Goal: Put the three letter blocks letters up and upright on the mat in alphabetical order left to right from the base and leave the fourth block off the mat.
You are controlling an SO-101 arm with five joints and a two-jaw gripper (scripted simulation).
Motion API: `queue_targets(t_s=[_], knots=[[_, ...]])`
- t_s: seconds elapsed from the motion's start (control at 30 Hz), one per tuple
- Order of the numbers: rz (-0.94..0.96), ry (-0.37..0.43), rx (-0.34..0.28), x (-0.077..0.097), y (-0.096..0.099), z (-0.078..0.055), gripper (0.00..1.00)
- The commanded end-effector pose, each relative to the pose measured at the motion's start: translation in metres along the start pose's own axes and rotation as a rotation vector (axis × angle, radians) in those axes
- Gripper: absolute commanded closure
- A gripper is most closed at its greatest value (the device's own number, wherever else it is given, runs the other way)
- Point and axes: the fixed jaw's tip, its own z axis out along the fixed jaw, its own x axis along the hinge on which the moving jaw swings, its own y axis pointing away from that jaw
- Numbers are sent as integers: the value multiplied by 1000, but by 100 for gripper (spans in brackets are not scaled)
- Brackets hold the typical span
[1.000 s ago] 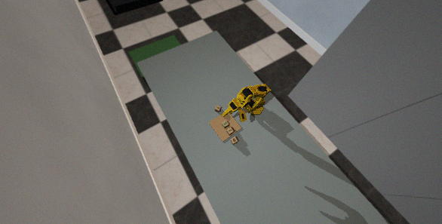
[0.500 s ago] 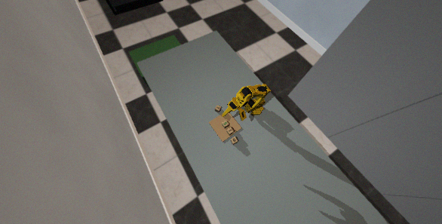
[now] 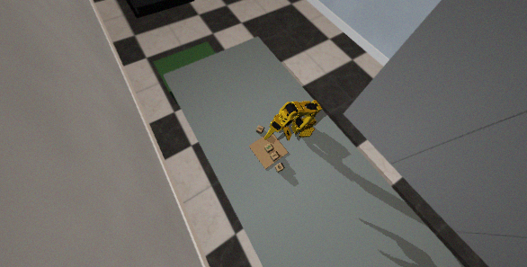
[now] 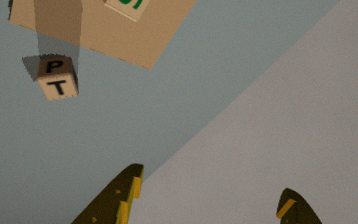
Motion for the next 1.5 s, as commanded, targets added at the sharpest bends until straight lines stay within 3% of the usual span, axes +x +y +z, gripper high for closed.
queue_targets(t_s=[0.0, 0.1, 0.6, 1.47], knots=[[-107, 73, 68, 14, -8, -12, 65], [-137, 78, 64, 16, -7, -12, 65], [-637, 135, -21, 46, 1, -10, 65], [-1332, 138, -183, 86, 17, -9, 65]])
